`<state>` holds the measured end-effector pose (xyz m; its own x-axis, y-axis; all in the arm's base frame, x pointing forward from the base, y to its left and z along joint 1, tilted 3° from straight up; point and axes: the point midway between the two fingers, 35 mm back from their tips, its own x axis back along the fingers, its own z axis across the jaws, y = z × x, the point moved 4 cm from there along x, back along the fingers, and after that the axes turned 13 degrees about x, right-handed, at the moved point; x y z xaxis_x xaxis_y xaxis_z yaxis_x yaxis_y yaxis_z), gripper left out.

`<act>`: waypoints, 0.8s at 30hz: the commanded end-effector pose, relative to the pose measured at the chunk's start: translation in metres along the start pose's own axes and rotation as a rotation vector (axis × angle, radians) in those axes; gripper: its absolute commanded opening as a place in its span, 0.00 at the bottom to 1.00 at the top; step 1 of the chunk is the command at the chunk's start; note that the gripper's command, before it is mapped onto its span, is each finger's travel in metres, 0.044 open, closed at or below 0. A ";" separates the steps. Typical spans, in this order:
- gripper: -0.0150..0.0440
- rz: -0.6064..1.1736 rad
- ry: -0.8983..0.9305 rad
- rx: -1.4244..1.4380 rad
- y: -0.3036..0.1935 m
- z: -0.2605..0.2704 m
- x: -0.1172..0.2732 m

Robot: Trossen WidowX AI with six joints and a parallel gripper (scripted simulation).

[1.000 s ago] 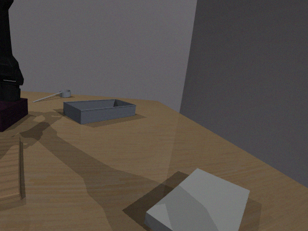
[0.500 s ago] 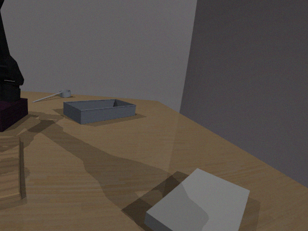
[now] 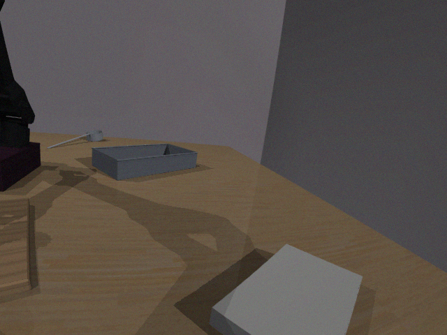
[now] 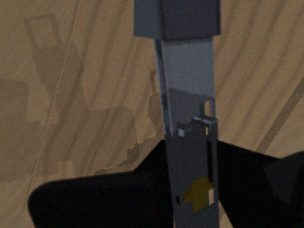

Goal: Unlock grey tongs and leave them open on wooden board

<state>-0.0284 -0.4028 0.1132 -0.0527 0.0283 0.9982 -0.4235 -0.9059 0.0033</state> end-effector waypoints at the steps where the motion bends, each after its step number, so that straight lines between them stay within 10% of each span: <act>1: 0.00 0.002 0.006 -0.003 0.000 0.001 -0.006; 24: 0.00 0.003 0.004 -0.002 0.000 0.001 -0.044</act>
<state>-0.0258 -0.4048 0.0735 -0.0531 0.0253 0.9983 -0.4220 -0.9066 0.0005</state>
